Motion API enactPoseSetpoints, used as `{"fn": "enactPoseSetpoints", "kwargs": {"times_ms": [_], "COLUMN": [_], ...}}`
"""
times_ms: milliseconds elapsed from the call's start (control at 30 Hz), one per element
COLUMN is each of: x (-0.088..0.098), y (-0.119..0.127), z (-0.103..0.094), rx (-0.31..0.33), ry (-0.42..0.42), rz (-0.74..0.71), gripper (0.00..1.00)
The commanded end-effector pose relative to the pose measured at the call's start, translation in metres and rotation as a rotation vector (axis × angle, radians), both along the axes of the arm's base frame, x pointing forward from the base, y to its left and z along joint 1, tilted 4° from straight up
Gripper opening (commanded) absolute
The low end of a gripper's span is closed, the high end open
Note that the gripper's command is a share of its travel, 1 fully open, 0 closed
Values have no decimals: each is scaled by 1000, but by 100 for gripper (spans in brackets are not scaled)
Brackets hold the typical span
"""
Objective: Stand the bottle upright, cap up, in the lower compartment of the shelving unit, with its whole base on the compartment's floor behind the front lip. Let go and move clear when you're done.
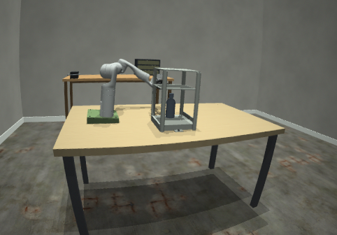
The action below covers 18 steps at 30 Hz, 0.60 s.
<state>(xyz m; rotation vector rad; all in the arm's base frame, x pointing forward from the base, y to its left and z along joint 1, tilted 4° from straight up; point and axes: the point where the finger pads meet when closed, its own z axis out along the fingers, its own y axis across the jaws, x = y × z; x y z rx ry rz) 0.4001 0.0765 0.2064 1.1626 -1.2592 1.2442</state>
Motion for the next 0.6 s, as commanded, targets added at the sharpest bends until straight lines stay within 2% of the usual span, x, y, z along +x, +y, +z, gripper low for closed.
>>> {"fn": "enactPoseSetpoints", "kwargs": {"times_ms": [0, 267, 300, 567], "x": [0, 0, 0, 0], "y": [1, 1, 1, 1], "z": [3, 4, 4, 4], "rx": [4, 4, 4, 4], "ry": [-3, -3, -3, -3], "rz": [1, 1, 1, 1], "gripper": [81, 81, 100, 100]}}
